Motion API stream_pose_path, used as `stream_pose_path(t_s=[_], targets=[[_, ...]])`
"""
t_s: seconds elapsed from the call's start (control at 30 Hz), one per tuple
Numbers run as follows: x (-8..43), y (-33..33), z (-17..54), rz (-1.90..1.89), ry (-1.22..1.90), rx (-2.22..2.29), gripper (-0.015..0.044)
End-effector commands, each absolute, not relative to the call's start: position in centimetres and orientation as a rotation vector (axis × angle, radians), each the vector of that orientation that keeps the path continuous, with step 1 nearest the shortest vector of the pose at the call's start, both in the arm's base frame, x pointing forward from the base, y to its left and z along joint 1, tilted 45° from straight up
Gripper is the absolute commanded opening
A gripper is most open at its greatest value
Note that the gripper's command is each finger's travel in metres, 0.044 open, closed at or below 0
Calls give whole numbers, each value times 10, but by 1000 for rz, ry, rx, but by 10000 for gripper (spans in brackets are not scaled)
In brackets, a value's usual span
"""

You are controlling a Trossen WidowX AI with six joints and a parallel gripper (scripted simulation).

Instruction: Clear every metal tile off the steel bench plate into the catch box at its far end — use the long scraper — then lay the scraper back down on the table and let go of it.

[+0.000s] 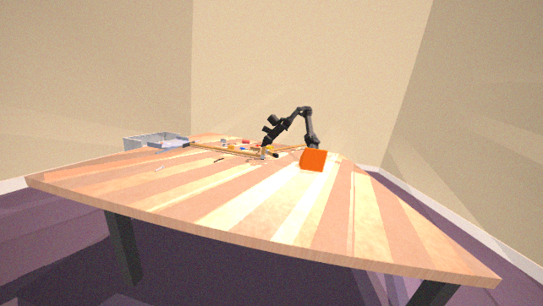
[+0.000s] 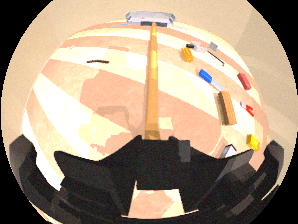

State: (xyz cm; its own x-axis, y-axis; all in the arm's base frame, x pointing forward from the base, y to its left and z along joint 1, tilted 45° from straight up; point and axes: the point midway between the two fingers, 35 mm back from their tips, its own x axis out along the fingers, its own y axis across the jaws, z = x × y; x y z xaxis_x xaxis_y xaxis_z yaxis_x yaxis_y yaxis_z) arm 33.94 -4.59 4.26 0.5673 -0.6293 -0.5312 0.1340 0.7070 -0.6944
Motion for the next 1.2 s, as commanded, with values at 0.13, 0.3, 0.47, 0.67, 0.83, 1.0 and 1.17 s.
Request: stream_pose_path(t_s=[0.13, 0.3, 0.47, 0.67, 0.83, 1.0, 1.17], targets=[[341, -35, 35, -478, 854, -648, 0], [341, -30, 30, -478, 853, -648, 0], [340, -25, 26, -479, 852, -648, 0], [340, -19, 20, -480, 851, -648, 0], [339, -14, 16, -481, 849, -649, 0], [339, -10, 11, -482, 847, -650, 0], [338, -5, 7, -482, 845, -651, 0]])
